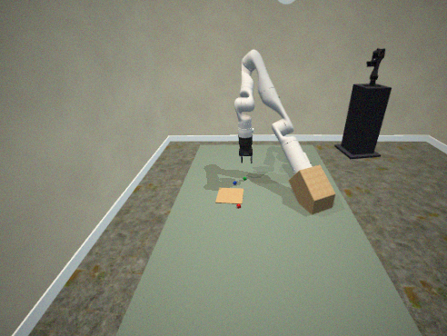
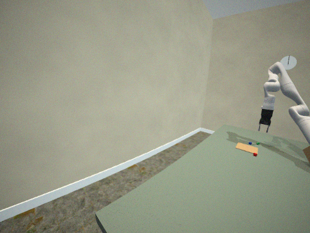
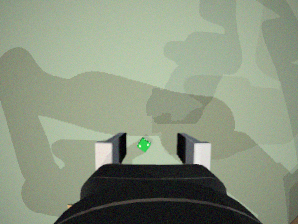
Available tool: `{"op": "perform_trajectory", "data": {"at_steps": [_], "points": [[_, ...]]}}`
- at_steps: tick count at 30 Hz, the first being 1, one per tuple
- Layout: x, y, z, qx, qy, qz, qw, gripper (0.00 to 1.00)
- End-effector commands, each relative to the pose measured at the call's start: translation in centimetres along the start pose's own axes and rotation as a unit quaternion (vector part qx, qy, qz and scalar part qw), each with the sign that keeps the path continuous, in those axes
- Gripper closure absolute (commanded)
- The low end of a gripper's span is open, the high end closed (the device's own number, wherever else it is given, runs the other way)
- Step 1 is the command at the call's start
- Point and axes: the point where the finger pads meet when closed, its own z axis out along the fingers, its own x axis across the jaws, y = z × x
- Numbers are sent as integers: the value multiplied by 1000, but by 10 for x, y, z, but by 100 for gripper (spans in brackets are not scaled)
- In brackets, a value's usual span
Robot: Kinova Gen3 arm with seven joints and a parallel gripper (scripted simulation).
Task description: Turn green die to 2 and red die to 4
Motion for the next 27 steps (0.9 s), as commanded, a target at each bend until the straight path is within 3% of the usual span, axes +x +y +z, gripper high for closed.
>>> {"op": "perform_trajectory", "data": {"at_steps": [1,12,18,24,26,27], "points": [[1,0,1,2,-2,33,999,0],[7,0,8,3,0,202,979,0],[10,1,12,3,1,319,948,0],[12,3,16,3,0,432,902,0],[12,3,16,3,0,432,902,0],[12,4,17,3,0,450,893,0]]}}
